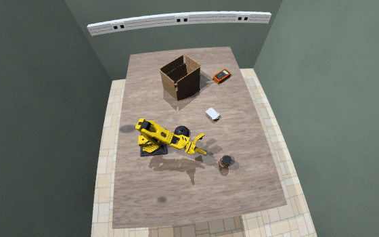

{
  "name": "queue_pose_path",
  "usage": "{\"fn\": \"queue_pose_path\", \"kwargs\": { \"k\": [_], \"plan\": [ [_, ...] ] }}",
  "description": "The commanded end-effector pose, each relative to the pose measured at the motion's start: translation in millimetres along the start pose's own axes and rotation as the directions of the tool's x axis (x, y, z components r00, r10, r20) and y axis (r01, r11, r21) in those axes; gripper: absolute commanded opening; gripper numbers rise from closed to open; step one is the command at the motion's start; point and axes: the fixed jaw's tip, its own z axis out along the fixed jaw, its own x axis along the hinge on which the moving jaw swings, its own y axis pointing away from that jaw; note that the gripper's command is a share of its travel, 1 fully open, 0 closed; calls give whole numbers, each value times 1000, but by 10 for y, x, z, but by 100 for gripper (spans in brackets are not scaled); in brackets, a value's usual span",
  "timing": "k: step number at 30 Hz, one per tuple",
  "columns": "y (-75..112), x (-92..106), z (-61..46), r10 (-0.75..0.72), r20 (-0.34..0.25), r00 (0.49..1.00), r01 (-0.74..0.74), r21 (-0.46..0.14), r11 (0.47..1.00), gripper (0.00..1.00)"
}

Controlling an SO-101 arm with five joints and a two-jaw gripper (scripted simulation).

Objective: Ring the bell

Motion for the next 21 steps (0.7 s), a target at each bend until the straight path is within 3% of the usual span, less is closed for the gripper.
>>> {"fn": "queue_pose_path", "kwargs": {
  "k": [1,17,18,21],
  "plan": [
    [-9,-5,-4,1,2,1000,-1,3,1000,100],
    [-9,-5,-4,1,2,1000,-1,3,1000,100],
    [-9,-5,-4,1,2,1000,-1,3,1000,0],
    [-8,-5,-4,1,2,1000,-1,3,1000,0]
  ]
}}
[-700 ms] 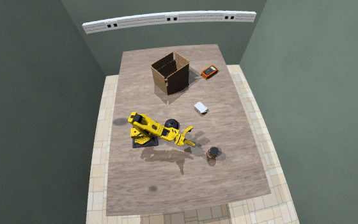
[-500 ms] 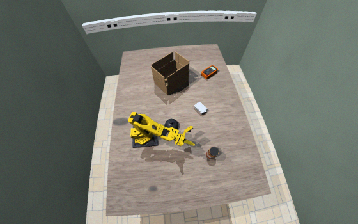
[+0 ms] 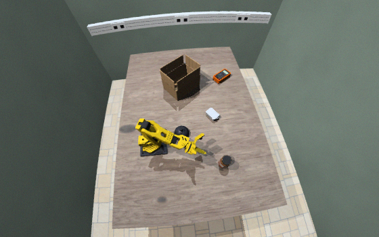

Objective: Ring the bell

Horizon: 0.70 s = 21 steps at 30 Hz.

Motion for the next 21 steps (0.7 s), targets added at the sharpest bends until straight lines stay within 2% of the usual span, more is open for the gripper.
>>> {"fn": "queue_pose_path", "kwargs": {
  "k": [1,13,21],
  "plan": [
    [-7,-6,-4,1,2,1000,-1,2,1000,0],
    [23,-29,0,-10,4,1000,10,-22,1000,0],
    [92,-83,5,-37,10,999,37,-78,996,0]
  ]
}}
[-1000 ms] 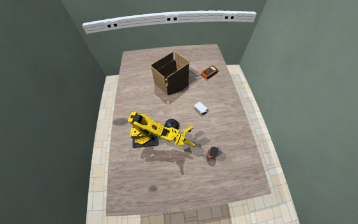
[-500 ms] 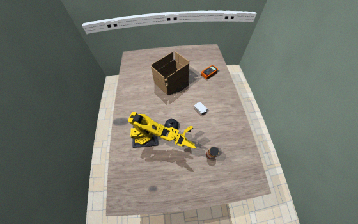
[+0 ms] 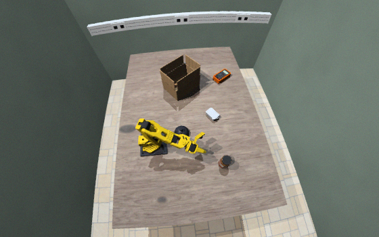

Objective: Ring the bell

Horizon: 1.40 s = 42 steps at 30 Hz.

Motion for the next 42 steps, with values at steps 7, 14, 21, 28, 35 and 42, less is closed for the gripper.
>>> {"fn": "queue_pose_path", "kwargs": {
  "k": [7,14,21,28,35,42],
  "plan": [
    [124,-118,4,-57,16,998,58,-107,993,0],
    [214,-189,-9,-95,29,995,99,-179,979,0],
    [363,-303,-59,-162,59,985,172,-296,940,0],
    [477,-388,-124,-216,92,972,235,-384,893,0],
    [634,-498,-261,-294,154,943,331,-501,799,0],
    [753,-577,-416,-358,219,908,415,-587,695,0]
  ]
}}
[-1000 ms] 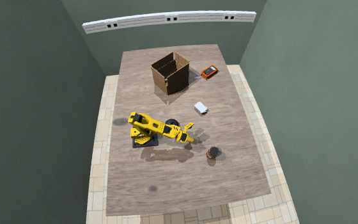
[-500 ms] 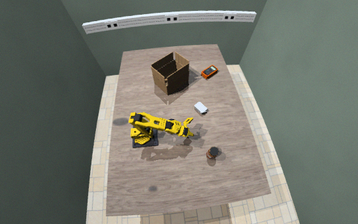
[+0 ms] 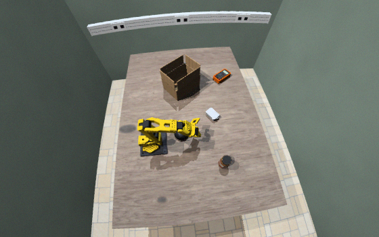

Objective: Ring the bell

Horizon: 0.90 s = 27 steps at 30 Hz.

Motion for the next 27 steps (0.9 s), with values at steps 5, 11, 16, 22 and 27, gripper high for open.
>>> {"fn": "queue_pose_path", "kwargs": {
  "k": [5,11,16,22,27],
  "plan": [
    [162,-134,-68,-99,21,995,101,-146,984,0],
    [303,-235,-179,-192,52,980,199,-257,946,0],
    [410,-296,-282,-261,83,962,273,-337,901,0],
    [485,-332,-366,-309,108,945,326,-391,861,0],
    [564,-363,-466,-359,137,923,381,-445,810,0]
  ]
}}
